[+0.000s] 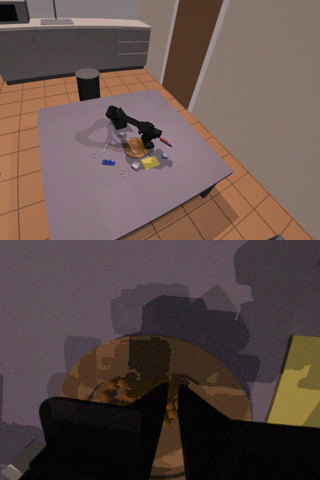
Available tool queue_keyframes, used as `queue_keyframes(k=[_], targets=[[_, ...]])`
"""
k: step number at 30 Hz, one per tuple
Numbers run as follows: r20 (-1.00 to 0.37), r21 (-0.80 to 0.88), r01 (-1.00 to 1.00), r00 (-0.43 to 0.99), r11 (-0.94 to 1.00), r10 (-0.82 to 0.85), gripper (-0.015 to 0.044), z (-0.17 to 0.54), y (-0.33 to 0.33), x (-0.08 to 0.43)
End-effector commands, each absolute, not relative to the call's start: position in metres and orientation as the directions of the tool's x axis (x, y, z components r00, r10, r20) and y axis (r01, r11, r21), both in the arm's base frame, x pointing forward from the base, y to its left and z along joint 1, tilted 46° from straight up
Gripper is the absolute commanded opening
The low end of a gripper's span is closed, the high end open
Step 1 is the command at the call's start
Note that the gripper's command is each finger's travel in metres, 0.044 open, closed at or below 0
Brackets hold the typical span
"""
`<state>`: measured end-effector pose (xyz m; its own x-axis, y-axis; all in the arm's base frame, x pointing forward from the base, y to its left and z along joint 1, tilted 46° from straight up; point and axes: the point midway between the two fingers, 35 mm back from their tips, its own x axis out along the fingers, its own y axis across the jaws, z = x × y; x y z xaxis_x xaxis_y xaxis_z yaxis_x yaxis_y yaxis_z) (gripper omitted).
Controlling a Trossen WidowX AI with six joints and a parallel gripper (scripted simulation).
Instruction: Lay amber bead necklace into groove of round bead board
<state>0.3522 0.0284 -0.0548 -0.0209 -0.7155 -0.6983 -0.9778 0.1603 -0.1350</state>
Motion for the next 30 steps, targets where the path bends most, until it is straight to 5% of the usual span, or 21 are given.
queue_keyframes(k=[1, 30], targets=[[-0.695, -0.130, -0.979, -0.022, 0.155, -0.719, 0.0000, -0.0596, 0.0228, 0.3518], [-0.695, -0.130, -0.979, -0.022, 0.155, -0.719, 0.0000, -0.0654, 0.0166, 0.3514]])
